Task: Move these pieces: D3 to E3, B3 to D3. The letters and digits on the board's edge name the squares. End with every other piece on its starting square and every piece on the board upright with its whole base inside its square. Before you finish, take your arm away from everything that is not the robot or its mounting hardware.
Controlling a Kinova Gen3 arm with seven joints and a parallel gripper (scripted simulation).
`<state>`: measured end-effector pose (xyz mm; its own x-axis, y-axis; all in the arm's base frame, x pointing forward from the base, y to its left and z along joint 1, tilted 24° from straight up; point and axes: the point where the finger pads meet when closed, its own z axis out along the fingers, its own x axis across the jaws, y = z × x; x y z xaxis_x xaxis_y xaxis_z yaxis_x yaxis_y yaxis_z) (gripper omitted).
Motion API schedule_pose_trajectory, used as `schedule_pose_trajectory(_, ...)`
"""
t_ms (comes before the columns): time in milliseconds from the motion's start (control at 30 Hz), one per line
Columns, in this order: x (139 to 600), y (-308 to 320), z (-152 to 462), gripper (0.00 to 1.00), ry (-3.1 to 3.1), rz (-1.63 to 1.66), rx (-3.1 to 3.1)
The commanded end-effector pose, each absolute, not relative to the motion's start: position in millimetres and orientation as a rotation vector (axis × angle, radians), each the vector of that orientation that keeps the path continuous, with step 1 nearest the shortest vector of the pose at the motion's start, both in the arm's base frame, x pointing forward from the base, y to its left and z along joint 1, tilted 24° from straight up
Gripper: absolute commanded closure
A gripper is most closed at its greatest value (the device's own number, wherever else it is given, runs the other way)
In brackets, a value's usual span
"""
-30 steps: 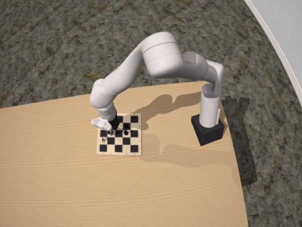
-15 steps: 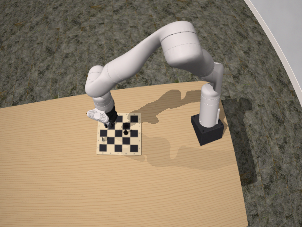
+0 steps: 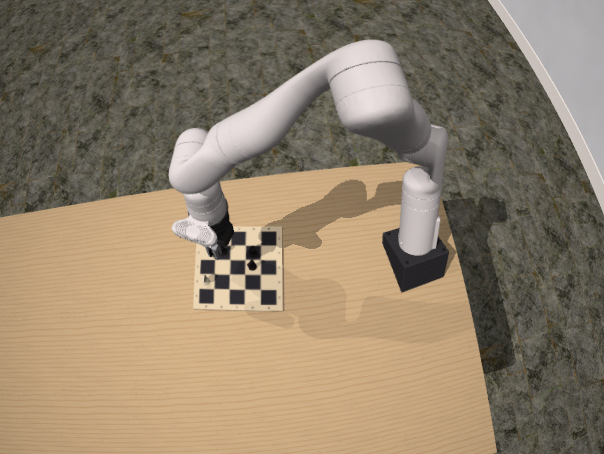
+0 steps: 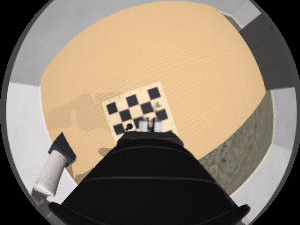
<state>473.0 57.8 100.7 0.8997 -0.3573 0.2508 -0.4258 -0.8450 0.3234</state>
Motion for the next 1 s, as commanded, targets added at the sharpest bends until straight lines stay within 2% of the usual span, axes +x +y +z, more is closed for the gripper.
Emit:
schedule_pose_trajectory(0,479.8,58.5,103.7,1.00,-0.479,0.234,2.704)
schedule_pose_trajectory(333,508.7,52.9,109.0,1.00,-0.083,0.152,2.729)
schedule_pose_trajectory(967,507.2,52.8,104.6,1.00,-0.069,0.145,2.729)
